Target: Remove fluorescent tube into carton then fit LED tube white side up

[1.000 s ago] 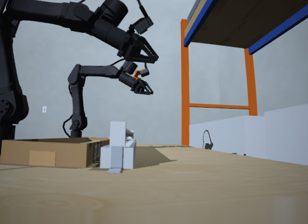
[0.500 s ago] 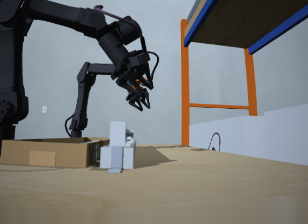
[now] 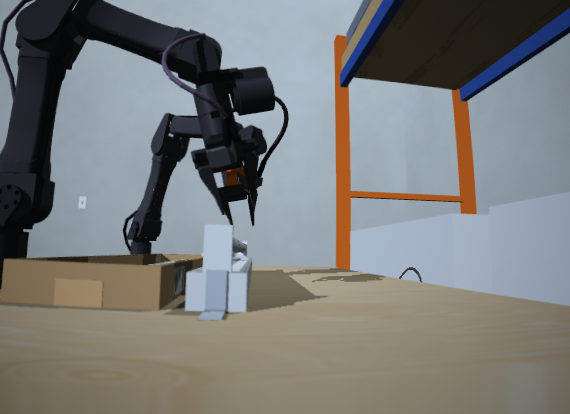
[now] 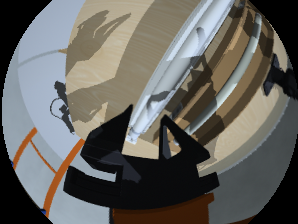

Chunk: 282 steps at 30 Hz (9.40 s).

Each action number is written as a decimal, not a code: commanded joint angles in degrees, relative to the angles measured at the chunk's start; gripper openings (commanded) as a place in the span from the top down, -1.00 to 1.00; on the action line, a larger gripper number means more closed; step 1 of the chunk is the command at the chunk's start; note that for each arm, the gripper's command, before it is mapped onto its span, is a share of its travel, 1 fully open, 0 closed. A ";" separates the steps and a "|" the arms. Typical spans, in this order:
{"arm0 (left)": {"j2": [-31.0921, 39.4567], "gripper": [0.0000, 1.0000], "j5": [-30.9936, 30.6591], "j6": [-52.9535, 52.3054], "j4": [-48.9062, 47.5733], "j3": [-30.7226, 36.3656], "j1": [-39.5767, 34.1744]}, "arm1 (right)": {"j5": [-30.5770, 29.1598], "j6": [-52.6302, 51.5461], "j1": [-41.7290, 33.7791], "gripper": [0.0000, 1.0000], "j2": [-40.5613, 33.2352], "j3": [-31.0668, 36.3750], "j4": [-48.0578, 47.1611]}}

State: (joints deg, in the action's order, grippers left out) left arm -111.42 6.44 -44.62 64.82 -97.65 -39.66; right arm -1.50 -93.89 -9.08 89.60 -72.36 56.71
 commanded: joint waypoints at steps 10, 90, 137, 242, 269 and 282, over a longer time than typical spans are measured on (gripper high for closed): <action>-2.54 0.02 -0.08 -1.58 4.82 -5.49 -3.01 | -0.63 -4.82 -1.28 0.02 2.04 -0.28 6.66; -3.08 0.78 1.30 -2.56 -7.92 5.79 -2.28 | -0.93 -5.64 -1.22 0.78 4.06 8.43 -8.46; 7.76 0.78 18.15 0.26 -32.35 27.32 -9.24 | -5.68 -6.12 -3.59 0.78 -11.92 31.24 -35.69; 17.99 0.02 29.50 5.01 -34.92 34.65 -17.87 | -10.70 -7.08 -7.88 0.02 -31.76 40.86 -33.73; 36.82 0.02 9.26 27.65 -52.35 36.68 12.02 | -4.77 49.65 1.06 0.02 -30.48 24.65 -48.21; 39.27 0.02 4.63 32.51 -56.28 37.82 17.96 | 0.01 62.17 4.39 0.02 -29.31 21.66 -50.70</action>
State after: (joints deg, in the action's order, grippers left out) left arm -73.43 12.29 -13.41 10.24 -60.23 -21.82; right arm -3.11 -34.76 -5.43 59.59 -48.97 6.52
